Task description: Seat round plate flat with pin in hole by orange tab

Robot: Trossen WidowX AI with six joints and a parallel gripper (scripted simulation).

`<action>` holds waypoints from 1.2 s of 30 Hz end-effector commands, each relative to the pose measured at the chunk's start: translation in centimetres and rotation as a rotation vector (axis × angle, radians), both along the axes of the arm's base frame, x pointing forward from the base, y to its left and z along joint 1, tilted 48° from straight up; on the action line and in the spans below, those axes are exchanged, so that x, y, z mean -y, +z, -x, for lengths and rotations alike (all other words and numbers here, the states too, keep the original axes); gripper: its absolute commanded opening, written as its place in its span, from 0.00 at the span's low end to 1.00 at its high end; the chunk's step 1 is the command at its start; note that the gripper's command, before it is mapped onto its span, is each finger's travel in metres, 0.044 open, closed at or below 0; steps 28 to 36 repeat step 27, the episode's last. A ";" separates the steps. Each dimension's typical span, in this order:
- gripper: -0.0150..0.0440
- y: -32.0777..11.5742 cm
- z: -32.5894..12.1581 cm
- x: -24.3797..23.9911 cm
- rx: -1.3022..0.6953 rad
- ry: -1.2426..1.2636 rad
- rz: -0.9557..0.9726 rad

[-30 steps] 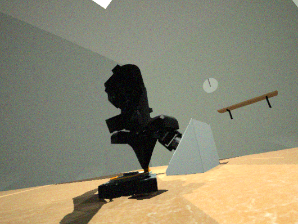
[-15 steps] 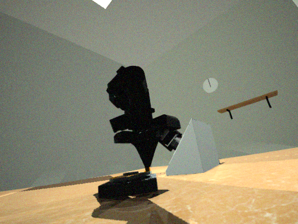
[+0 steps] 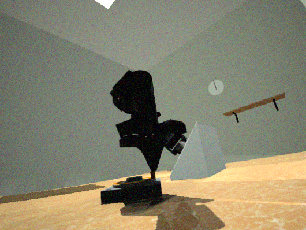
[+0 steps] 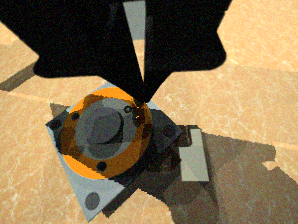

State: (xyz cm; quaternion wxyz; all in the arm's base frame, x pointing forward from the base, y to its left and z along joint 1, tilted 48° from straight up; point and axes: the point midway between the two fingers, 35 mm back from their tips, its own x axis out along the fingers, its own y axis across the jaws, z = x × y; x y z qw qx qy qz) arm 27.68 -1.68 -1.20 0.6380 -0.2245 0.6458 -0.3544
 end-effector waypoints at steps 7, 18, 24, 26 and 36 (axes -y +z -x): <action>0.25 2.9 -0.3 -3.2 0.005 0.000 -0.006; 0.25 2.4 -0.3 -2.6 0.003 0.005 -0.003; 0.25 2.4 -0.3 -2.6 0.003 0.005 -0.003; 0.25 2.4 -0.3 -2.6 0.003 0.005 -0.003; 0.25 2.4 -0.3 -2.6 0.003 0.005 -0.003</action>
